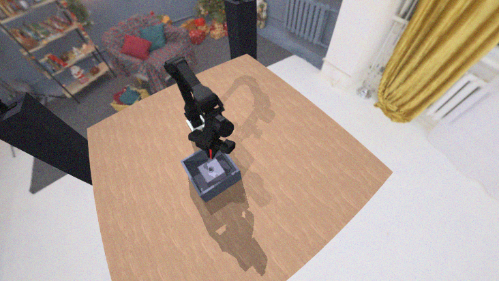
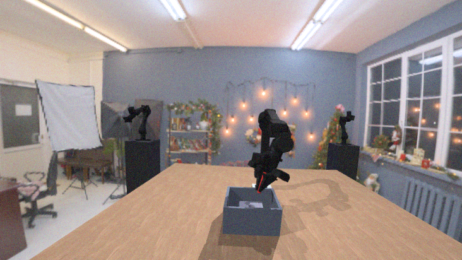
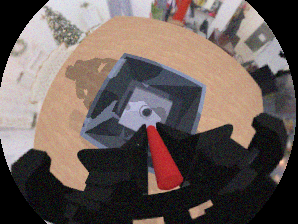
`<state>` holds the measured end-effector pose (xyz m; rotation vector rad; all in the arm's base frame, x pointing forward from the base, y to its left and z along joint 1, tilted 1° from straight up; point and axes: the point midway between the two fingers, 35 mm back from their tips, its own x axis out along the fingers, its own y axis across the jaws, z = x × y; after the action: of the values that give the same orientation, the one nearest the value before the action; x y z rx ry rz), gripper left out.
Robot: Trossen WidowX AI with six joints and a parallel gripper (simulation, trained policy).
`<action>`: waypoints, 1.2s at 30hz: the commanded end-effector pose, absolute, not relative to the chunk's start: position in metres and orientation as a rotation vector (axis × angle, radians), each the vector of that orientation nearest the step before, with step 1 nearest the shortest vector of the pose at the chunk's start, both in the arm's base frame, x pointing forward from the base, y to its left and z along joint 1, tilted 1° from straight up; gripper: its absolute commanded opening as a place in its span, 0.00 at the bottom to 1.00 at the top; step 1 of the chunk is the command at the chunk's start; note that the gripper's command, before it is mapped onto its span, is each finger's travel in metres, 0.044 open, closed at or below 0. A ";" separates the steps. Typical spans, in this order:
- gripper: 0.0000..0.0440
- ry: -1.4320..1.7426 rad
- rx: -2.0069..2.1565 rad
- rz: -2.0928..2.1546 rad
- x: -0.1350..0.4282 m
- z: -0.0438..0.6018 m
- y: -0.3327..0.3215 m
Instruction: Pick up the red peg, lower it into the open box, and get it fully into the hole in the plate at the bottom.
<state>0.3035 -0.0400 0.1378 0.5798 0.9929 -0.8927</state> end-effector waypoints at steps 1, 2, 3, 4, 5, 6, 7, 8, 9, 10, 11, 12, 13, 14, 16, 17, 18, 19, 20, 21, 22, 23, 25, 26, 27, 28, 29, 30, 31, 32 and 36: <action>0.00 1.009 0.569 -0.878 0.310 0.132 -0.049; 0.00 1.016 0.565 -0.873 0.312 0.130 -0.051; 0.00 1.023 0.561 -0.867 0.313 0.128 -0.054; 0.00 1.030 0.557 -0.861 0.315 0.126 -0.056; 0.00 1.038 0.552 -0.854 0.316 0.124 -0.058; 0.00 1.046 0.547 -0.847 0.317 0.122 -0.060; 0.00 1.054 0.542 -0.839 0.319 0.120 -0.062; 0.00 1.061 0.537 -0.831 0.320 0.118 -0.064; 0.00 1.069 0.532 -0.823 0.321 0.115 -0.066; 0.00 1.076 0.527 -0.815 0.322 0.113 -0.067; 0.00 1.084 0.523 -0.807 0.323 0.111 -0.068; 0.00 1.092 0.518 -0.798 0.324 0.108 -0.069; 0.00 1.101 0.513 -0.789 0.324 0.106 -0.070; 0.00 1.110 0.508 -0.780 0.325 0.103 -0.071; 0.00 1.130 0.498 -0.762 0.325 0.098 -0.071; 0.01 1.140 0.493 -0.753 0.325 0.095 -0.072; 0.02 1.151 0.489 -0.744 0.325 0.093 -0.072; 0.05 1.161 0.485 -0.736 0.325 0.090 -0.072; 0.09 1.171 0.482 -0.729 0.325 0.088 -0.072; 0.14 1.180 0.480 -0.723 0.325 0.085 -0.073; 0.20 1.188 0.479 -0.717 0.326 0.084 -0.073; 0.25 1.195 0.478 -0.713 0.326 0.082 -0.074; 0.35 1.205 0.490 -0.711 0.328 0.081 -0.075; 0.36 1.210 0.482 -0.701 0.328 0.082 -0.076; 0.36 1.211 0.477 -0.692 0.330 0.083 -0.077; 0.39 1.212 0.477 -0.685 0.333 0.085 -0.078; 0.41 1.210 0.476 -0.679 0.336 0.087 -0.079; 0.43 1.208 0.476 -0.671 0.339 0.090 -0.080; 0.45 1.204 0.477 -0.663 0.342 0.093 -0.080; 0.47 1.200 0.479 -0.655 0.346 0.096 -0.080; 0.60 1.177 0.492 -0.620 0.360 0.108 -0.081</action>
<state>0.3218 -0.0859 0.0904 0.4522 1.2887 -0.6934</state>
